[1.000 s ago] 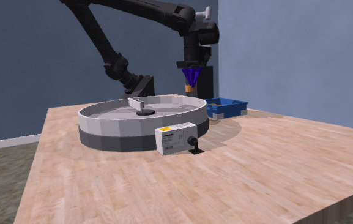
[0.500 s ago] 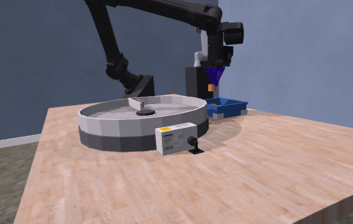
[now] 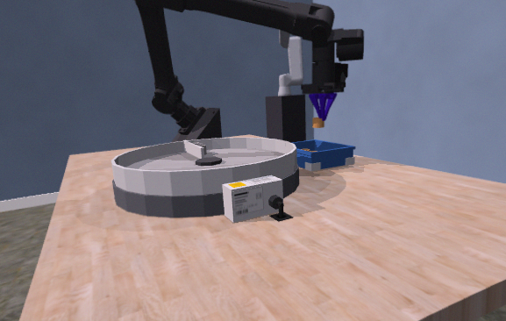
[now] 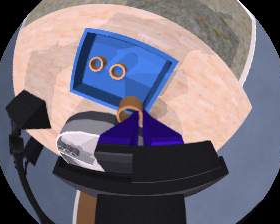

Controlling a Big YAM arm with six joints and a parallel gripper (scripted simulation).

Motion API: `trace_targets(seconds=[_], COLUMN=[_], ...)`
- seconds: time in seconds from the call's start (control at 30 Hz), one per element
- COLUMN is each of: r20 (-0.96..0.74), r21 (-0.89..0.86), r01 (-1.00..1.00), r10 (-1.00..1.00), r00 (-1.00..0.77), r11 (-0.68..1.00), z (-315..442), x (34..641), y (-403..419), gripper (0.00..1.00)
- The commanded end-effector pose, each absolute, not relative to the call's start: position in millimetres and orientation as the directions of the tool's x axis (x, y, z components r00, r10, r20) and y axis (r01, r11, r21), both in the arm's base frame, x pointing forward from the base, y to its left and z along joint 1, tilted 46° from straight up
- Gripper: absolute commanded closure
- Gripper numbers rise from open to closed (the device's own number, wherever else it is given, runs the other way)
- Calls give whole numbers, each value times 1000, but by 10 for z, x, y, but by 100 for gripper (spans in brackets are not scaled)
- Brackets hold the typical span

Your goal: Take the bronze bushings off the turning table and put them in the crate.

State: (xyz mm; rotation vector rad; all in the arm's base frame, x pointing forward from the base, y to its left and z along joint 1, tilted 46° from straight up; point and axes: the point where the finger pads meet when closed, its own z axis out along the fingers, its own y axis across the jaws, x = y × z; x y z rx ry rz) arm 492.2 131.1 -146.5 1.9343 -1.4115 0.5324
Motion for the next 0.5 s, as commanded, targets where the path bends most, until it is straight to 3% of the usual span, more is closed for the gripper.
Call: trace_targets(seconds=[0.0,0.47], r20=[670,671], r21=[231,215], r01=[-948,-951], r10=[-671,-675], r00=[318,308], r11=[-218,-221], z=[-1423,-1389], x=[5068,5138], y=[1685,1766], gripper=[100,100])
